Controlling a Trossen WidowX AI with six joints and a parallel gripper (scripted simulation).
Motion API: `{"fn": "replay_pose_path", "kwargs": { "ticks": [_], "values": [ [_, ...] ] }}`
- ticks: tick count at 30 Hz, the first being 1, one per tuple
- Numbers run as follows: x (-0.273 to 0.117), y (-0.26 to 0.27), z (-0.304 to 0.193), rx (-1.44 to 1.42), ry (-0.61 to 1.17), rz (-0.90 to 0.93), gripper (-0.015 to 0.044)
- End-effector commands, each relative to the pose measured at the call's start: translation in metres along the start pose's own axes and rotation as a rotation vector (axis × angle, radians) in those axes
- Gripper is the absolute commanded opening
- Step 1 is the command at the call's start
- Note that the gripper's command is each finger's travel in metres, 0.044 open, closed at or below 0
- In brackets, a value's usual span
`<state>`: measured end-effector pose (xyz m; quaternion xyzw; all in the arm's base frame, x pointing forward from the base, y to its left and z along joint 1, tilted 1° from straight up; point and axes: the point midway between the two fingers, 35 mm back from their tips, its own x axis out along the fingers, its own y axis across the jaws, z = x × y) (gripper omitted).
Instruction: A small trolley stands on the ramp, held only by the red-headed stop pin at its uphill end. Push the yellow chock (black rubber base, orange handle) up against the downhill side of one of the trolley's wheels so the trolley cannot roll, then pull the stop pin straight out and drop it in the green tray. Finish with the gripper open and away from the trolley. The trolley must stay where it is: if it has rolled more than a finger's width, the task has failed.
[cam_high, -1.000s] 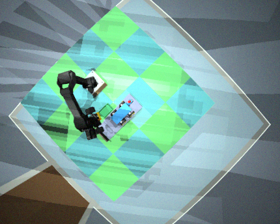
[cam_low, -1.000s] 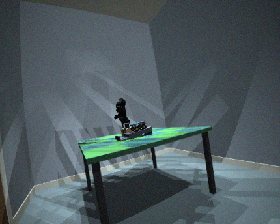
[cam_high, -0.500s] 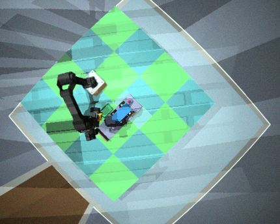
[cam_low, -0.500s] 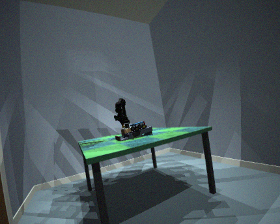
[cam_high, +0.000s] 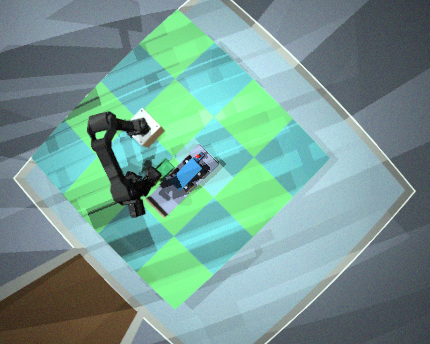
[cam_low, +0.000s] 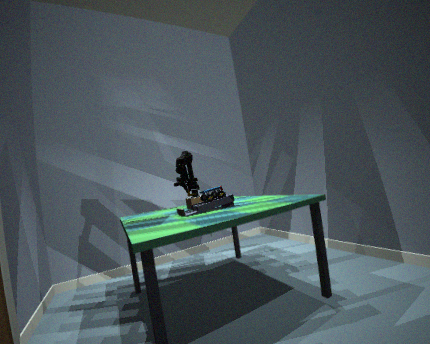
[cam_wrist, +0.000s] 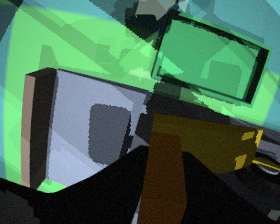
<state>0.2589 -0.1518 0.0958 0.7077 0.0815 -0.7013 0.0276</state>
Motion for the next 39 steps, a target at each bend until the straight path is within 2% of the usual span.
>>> {"fn": "replay_pose_path", "kwargs": {
  "ticks": [1,23,39],
  "values": [
    [0.0,0.001,0.0,0.127,0.005,-0.012,0.0],
    [0.006,0.007,-0.029,0.133,0.007,-0.012,0.0],
    [0.043,0.009,-0.03,0.133,0.007,-0.012,0.0]
  ]
}}
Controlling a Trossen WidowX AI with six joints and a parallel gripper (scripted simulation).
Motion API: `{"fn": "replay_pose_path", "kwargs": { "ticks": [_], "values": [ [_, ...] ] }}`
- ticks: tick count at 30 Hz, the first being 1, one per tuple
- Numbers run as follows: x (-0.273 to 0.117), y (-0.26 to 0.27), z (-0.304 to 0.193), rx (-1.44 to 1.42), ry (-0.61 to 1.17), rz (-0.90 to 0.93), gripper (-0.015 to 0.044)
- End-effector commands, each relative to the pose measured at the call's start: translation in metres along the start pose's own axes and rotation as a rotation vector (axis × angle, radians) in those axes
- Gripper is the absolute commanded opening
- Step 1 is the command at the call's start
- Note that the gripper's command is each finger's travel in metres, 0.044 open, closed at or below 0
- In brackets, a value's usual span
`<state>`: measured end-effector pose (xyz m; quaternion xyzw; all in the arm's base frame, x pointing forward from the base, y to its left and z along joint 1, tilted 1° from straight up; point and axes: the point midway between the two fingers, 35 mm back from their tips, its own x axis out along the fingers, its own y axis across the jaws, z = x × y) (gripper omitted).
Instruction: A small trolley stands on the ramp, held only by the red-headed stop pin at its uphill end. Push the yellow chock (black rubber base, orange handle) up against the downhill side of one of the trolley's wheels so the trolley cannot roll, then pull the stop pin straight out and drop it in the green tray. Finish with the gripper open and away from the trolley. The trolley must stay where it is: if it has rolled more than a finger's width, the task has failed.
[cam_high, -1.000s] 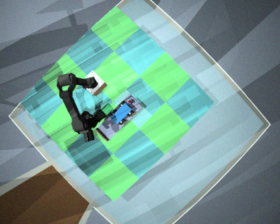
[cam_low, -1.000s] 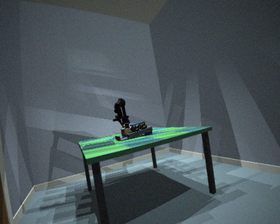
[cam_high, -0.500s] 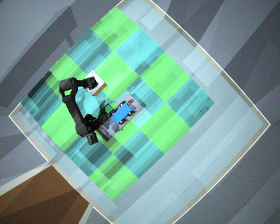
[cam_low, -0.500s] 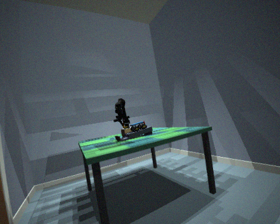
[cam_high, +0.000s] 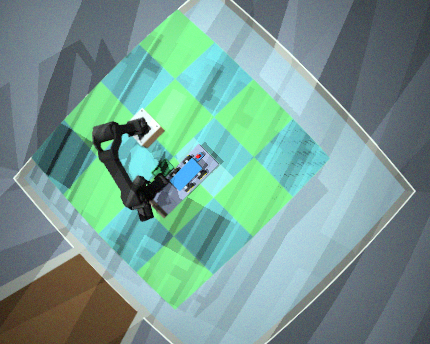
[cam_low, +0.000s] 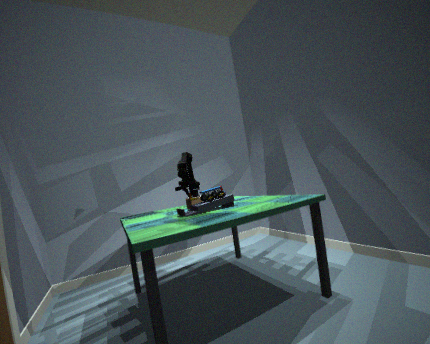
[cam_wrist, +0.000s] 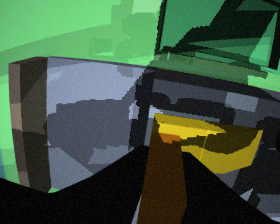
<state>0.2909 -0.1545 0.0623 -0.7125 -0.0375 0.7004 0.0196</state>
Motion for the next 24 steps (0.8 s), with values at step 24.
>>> {"fn": "replay_pose_path", "kwargs": {
  "ticks": [24],
  "values": [
    [0.034,-0.011,0.002,0.004,-0.007,-0.009,0.0]
  ]
}}
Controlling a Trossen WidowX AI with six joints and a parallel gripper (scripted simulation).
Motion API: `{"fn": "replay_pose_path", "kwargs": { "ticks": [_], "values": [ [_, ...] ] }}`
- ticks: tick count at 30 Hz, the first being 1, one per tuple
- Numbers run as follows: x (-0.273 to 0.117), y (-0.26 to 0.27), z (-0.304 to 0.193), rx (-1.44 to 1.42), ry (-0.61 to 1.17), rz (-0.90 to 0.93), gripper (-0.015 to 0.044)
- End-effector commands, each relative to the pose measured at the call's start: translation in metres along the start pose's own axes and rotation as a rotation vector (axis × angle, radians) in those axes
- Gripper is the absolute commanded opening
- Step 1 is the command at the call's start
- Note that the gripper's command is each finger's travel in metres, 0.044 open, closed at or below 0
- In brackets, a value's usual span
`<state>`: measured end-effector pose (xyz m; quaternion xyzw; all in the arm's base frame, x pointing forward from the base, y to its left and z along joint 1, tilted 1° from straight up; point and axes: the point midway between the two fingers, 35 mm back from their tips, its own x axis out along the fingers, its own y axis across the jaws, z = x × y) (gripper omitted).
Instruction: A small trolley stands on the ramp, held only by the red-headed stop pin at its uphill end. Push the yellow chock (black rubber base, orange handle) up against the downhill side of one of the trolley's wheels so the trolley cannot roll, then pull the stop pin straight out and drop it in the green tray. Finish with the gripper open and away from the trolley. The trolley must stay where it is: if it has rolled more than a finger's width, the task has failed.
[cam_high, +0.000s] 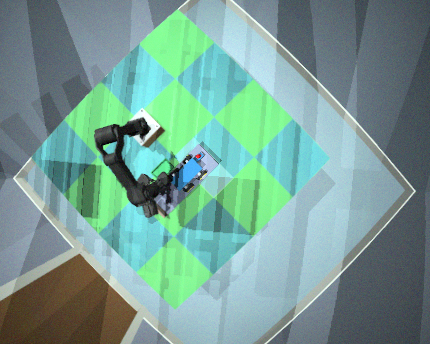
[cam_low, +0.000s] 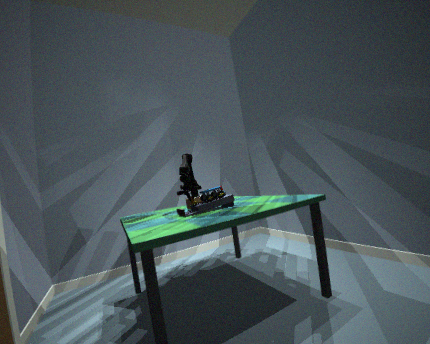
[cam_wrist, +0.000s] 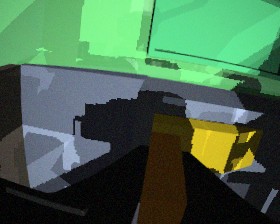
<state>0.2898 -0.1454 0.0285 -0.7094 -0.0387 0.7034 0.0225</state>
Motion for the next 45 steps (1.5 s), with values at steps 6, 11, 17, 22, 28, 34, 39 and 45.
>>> {"fn": "replay_pose_path", "kwargs": {
  "ticks": [6,11,17,22,28,34,39,45],
  "values": [
    [0.0,-0.01,0.0,0.001,0.002,-0.004,0.0],
    [-0.001,-0.014,-0.001,0.001,0.002,-0.004,0.0],
    [-0.001,-0.019,-0.001,0.001,0.002,-0.005,0.0],
    [-0.001,-0.024,-0.001,0.001,0.002,-0.005,0.0],
    [-0.001,-0.029,-0.001,0.001,0.002,-0.006,0.0],
    [-0.001,-0.029,-0.002,0.0,0.001,0.0,0.0],
    [-0.001,-0.029,-0.002,0.0,0.001,0.0,0.0],
    [-0.001,-0.029,-0.002,0.0,0.001,0.0,0.0079]
  ]
}}
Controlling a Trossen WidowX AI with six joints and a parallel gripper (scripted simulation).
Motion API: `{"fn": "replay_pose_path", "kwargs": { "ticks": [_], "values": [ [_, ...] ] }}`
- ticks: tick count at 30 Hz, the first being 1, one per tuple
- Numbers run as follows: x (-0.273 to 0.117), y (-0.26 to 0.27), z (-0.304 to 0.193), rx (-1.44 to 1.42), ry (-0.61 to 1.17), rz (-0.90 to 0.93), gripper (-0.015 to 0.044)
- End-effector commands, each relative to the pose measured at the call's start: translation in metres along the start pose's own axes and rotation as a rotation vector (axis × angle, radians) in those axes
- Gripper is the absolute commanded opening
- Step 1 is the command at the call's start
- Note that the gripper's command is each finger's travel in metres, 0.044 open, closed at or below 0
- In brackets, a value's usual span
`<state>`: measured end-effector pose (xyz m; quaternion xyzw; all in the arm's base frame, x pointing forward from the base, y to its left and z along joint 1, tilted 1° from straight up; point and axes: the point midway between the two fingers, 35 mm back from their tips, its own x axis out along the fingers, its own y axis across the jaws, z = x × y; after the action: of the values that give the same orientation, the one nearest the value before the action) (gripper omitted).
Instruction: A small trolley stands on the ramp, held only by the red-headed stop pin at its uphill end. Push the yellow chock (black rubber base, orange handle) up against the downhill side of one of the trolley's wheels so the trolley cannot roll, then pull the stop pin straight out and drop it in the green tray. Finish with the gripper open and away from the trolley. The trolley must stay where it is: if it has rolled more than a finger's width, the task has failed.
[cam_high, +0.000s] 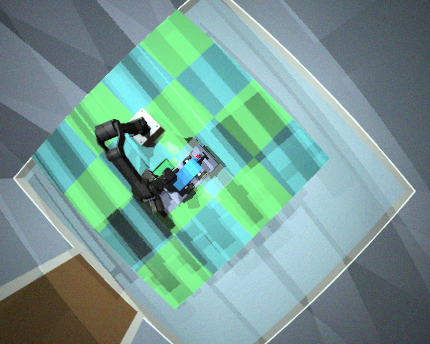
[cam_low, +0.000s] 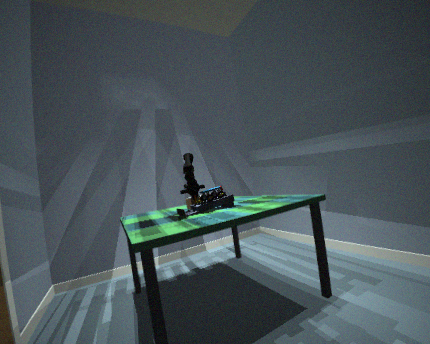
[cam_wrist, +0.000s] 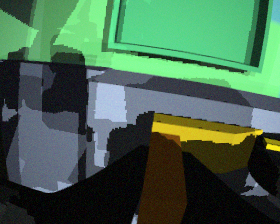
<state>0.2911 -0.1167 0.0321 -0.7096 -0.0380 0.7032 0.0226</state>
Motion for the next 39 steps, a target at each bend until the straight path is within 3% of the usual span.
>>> {"fn": "replay_pose_path", "kwargs": {
  "ticks": [1,5,28,32,36,39],
  "values": [
    [0.0,0.0,0.0,-0.001,0.0,-0.001,0.0105],
    [0.0,0.0,0.0,-0.001,0.0,-0.001,0.019],
    [-0.06,0.001,0.0,0.0,0.002,-0.006,0.019],
    [-0.052,0.001,0.001,0.004,-0.006,-0.005,0.0295],
    [-0.057,-0.003,-0.005,-0.069,0.026,0.001,0.019],
    [-0.067,-0.014,-0.015,-0.206,0.074,0.015,0.019]
  ]
}}
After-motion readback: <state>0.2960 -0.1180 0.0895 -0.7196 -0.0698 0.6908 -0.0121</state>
